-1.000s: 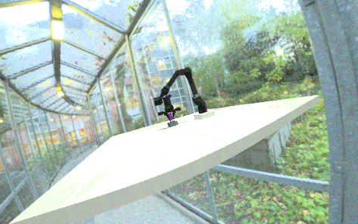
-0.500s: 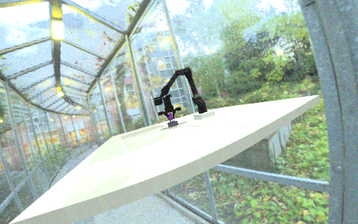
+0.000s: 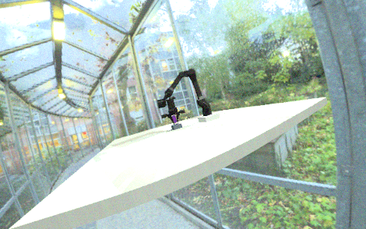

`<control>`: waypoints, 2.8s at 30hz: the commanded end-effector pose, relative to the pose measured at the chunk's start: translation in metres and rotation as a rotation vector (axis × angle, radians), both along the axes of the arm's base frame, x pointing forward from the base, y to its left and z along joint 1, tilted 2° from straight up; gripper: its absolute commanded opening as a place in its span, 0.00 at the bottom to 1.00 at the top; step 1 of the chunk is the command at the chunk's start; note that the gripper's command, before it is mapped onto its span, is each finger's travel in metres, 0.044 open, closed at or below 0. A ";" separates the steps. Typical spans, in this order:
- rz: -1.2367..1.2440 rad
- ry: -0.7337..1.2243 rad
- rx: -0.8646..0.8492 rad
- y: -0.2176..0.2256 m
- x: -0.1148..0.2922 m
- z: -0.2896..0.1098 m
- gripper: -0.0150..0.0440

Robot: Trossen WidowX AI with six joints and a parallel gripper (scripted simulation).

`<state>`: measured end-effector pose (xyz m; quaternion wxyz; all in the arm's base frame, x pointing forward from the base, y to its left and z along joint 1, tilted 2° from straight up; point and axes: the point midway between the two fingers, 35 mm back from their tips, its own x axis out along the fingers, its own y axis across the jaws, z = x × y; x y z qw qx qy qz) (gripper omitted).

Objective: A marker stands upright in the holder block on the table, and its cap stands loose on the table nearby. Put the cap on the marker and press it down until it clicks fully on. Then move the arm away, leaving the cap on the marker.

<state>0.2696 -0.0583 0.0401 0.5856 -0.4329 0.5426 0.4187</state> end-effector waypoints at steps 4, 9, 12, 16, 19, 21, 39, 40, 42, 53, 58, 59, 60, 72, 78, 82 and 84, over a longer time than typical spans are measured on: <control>0.002 0.007 -0.001 0.000 -0.002 -0.001 0.25; 0.002 0.007 -0.001 0.000 -0.002 -0.001 0.25; 0.002 0.007 -0.001 0.000 -0.002 -0.001 0.25; 0.002 0.007 -0.001 0.000 -0.002 -0.001 0.25; 0.002 0.007 -0.001 0.000 -0.002 -0.001 0.25; 0.002 0.007 -0.001 0.000 -0.002 -0.001 0.25; 0.002 0.007 -0.001 0.000 -0.002 -0.001 0.25; 0.002 0.007 -0.001 0.000 -0.002 -0.001 0.25; 0.002 0.007 -0.001 0.000 -0.002 -0.001 0.25; 0.000 0.000 0.000 0.000 0.000 0.000 0.48; 0.000 0.000 0.000 0.000 0.000 0.000 0.70; 0.000 0.000 0.000 0.000 0.000 0.000 0.74; 0.000 0.000 0.000 0.000 0.000 0.000 0.79; 0.000 -0.001 0.000 -0.002 -0.002 0.065 1.00; 0.000 -0.001 0.000 -0.002 -0.004 0.075 1.00; -0.233 0.005 0.014 -0.002 -0.003 0.080 0.82; -0.424 0.010 0.025 -0.002 -0.002 0.085 0.73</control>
